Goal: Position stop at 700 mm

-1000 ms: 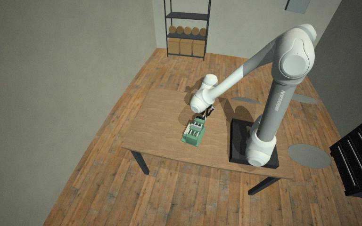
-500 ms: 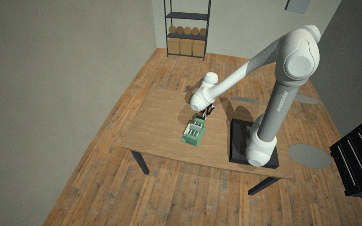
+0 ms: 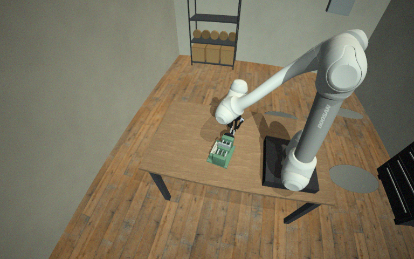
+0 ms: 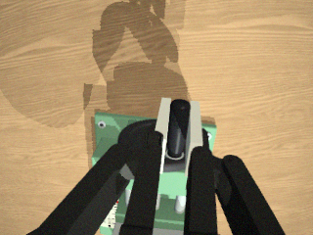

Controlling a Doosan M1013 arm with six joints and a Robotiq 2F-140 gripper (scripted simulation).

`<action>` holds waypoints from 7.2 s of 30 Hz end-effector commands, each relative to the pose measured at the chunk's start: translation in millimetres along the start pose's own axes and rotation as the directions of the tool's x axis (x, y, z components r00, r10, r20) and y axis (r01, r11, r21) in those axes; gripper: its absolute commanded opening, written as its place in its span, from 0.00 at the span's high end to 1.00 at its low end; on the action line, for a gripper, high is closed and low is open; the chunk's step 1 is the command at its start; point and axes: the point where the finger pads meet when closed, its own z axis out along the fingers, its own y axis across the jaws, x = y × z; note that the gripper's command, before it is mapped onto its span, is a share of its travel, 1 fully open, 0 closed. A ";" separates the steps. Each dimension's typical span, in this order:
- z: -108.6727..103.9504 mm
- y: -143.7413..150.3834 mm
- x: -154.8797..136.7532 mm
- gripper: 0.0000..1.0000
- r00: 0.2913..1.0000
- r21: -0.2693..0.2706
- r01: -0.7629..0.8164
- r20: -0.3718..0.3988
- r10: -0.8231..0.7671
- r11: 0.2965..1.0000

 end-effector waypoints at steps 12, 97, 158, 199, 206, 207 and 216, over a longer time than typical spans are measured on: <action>-2.2 -22.0 0.0 0.96 1.000 0.005 -0.001 0.000 0.001 1.000; 2.1 3.2 -0.1 0.96 1.000 0.005 -0.001 0.000 0.001 1.000; 40.4 -34.9 0.0 0.96 1.000 0.005 -0.001 0.000 0.001 1.000; 50.9 -12.2 -0.1 0.96 1.000 0.005 -0.001 0.000 0.001 1.000; 50.8 -10.5 -0.1 0.96 1.000 0.005 -0.001 0.000 0.001 1.000; 50.8 -10.3 -0.1 0.96 1.000 0.005 -0.001 0.000 0.001 1.000; 50.7 -9.3 -0.1 0.96 1.000 0.005 -0.001 0.000 0.001 1.000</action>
